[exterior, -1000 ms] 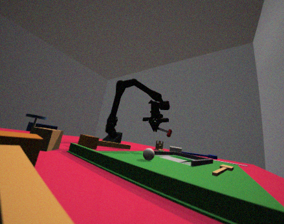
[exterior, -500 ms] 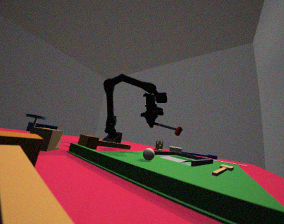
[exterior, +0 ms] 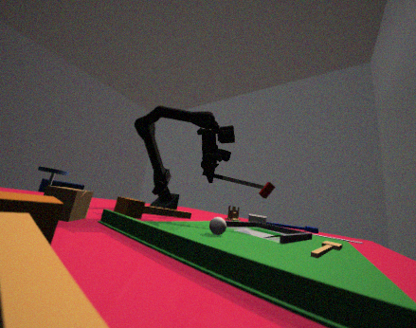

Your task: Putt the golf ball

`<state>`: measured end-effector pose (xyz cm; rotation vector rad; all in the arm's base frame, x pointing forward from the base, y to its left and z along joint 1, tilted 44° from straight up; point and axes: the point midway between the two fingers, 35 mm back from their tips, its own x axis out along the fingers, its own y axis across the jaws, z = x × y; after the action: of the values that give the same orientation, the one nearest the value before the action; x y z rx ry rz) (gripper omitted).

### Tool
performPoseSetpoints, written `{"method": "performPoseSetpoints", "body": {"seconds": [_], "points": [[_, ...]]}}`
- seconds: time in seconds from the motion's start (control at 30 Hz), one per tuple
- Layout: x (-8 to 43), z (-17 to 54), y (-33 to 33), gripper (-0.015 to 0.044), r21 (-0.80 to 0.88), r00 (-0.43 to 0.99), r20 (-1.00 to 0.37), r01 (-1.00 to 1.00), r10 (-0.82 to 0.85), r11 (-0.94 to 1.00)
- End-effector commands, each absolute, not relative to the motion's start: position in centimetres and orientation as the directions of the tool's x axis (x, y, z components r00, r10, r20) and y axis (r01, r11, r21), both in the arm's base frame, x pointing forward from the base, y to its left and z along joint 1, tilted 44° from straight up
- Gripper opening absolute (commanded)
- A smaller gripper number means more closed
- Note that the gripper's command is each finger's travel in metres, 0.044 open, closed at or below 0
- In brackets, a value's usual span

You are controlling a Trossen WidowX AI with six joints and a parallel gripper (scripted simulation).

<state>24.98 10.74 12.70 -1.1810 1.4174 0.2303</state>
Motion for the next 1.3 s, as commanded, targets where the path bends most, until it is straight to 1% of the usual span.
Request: {"method": "performPoseSetpoints", "body": {"seconds": [0.0, 0.37, 0.73, 0.97, 1.27], "points": [[24.8, 14.3, 9.0, 0.0, -0.53, 0.248, -0.82, -0.669, -0.515, 0.521], [23.2, 18.7, 3.4, 0.0, -0.626, 0.265, -0.778, -0.401, -0.569, 0.669], [20.1, 22.3, -1.8, 0.0, -0.67, 0.266, -0.73, -0.094, -0.63, 0.736], [20.0, 22.2, -2.3, 0.0, -0.671, 0.256, -0.726, -0.059, -0.639, 0.739], [20.7, 20.0, -4.3, 0.0, -0.671, 0.177, -0.721, 0.067, -0.67, 0.739]]}}
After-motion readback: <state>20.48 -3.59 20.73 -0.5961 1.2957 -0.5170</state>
